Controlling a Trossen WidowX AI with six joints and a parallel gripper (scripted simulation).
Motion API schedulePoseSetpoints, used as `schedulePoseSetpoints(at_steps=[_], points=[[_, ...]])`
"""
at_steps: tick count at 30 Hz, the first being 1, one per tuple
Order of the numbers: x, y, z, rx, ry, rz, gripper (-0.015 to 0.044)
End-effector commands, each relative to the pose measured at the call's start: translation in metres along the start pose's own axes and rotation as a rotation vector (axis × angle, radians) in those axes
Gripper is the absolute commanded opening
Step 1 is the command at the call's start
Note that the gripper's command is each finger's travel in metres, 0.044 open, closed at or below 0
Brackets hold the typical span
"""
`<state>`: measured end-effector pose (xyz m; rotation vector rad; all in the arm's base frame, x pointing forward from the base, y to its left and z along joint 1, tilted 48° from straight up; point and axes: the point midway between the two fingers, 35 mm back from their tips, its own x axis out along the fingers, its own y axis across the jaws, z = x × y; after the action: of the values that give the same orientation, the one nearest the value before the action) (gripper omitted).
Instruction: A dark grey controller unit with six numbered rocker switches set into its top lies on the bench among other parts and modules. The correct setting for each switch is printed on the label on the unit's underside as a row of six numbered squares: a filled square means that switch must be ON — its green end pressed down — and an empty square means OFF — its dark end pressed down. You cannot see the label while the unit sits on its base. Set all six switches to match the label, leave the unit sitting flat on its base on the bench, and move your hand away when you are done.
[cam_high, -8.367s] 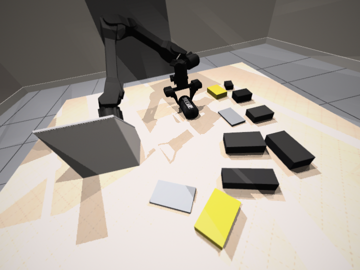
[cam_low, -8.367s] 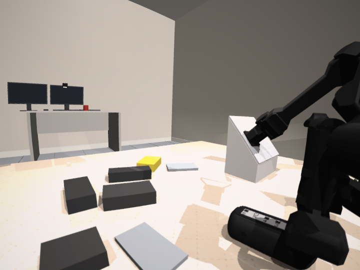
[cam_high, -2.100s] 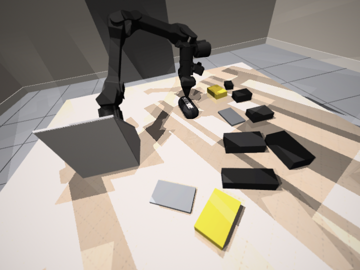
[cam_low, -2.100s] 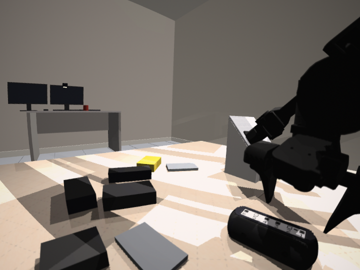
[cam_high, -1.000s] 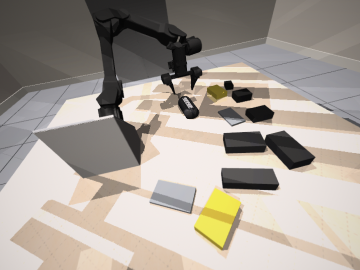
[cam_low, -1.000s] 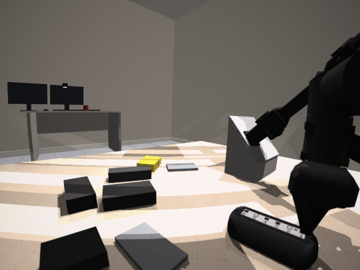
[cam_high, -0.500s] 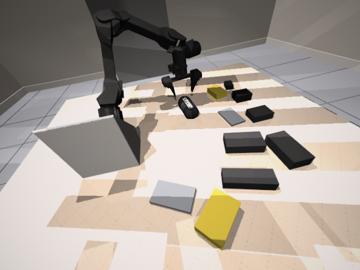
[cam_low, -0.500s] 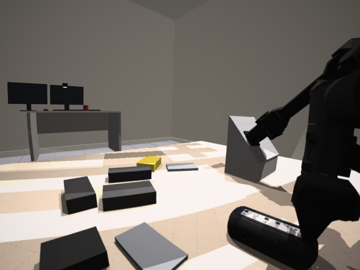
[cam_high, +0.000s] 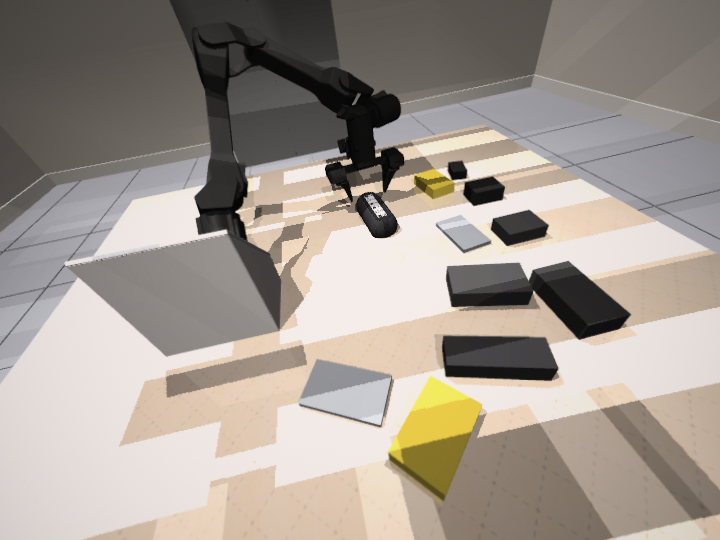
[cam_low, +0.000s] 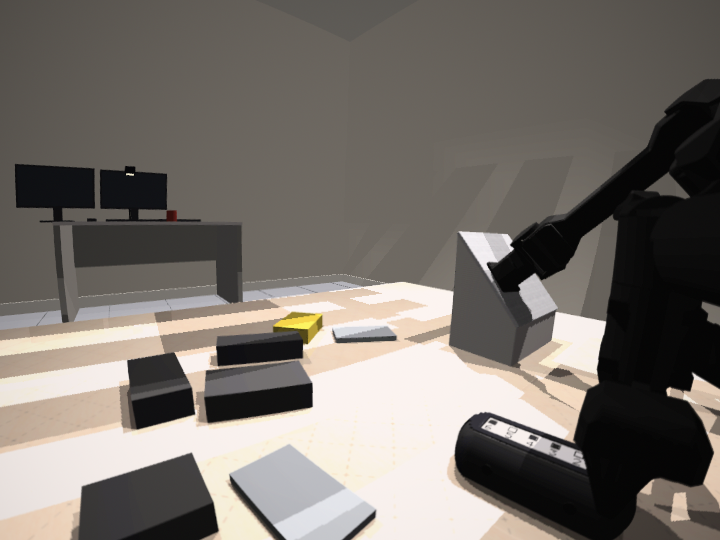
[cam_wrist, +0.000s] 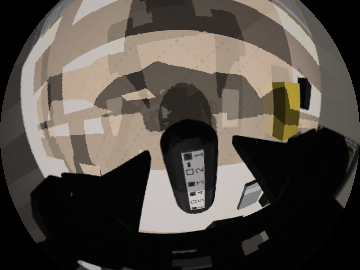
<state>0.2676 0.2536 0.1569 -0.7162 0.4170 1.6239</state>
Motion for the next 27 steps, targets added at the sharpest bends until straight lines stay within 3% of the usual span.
schedulePoseSetpoints(at_steps=[1, 11, 16, 27], points=[[0.008, 0.0, -0.002, 0.008, 0.004, 0.001, 0.044], [0.021, 0.001, -0.001, 0.009, 0.001, 0.001, 0.044], [0.021, 0.001, -0.001, 0.009, 0.001, 0.001, 0.0328], [0.021, 0.001, -0.001, 0.009, 0.001, 0.001, 0.0326]])
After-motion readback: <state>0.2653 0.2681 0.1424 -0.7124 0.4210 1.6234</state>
